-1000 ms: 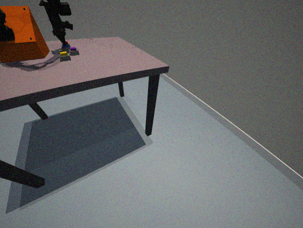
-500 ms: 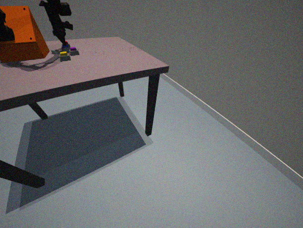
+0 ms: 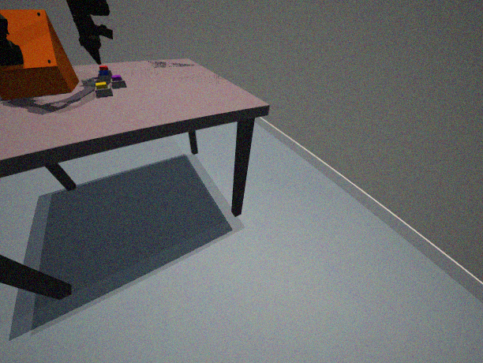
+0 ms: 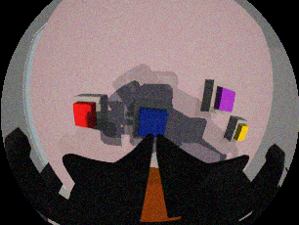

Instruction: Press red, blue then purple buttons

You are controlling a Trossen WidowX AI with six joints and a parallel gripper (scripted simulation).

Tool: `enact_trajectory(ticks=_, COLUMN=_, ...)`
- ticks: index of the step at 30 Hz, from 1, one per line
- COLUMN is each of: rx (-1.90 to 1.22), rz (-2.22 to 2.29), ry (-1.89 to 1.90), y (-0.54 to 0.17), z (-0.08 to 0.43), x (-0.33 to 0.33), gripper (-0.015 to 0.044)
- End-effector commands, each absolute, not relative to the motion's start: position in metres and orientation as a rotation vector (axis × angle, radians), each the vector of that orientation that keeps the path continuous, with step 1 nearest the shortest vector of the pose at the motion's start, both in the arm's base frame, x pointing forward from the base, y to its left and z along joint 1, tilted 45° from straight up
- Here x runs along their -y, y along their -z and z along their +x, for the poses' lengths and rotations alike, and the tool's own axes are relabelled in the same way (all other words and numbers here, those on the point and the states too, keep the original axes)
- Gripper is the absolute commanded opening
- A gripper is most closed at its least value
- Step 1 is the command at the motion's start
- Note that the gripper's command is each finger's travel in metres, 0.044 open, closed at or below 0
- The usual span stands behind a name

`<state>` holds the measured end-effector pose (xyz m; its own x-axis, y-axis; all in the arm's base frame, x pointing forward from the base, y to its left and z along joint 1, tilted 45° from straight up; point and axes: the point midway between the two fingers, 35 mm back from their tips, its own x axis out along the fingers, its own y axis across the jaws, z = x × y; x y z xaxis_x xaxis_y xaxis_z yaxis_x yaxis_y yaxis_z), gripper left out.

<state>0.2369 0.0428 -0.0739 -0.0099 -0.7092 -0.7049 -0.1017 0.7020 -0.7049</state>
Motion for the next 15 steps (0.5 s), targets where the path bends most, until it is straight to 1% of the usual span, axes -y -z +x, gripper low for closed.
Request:
enact_trajectory(ticks=1, rx=-1.519, rz=-0.680, ry=0.539, y=0.041, z=0.239, x=-0.077, gripper=0.0020)
enact_trajectory(ticks=3, rx=-1.519, rz=-0.681, ry=0.540, y=0.031, z=0.238, x=-0.087, gripper=0.0020)
enact_trajectory(ticks=9, rx=-1.519, rz=-0.680, ry=0.539, y=0.029, z=0.240, x=-0.085, gripper=0.0020)
enact_trajectory(ticks=15, rx=-1.517, rz=-0.681, ry=0.539, y=-0.029, z=0.287, x=-0.027, gripper=0.0020)
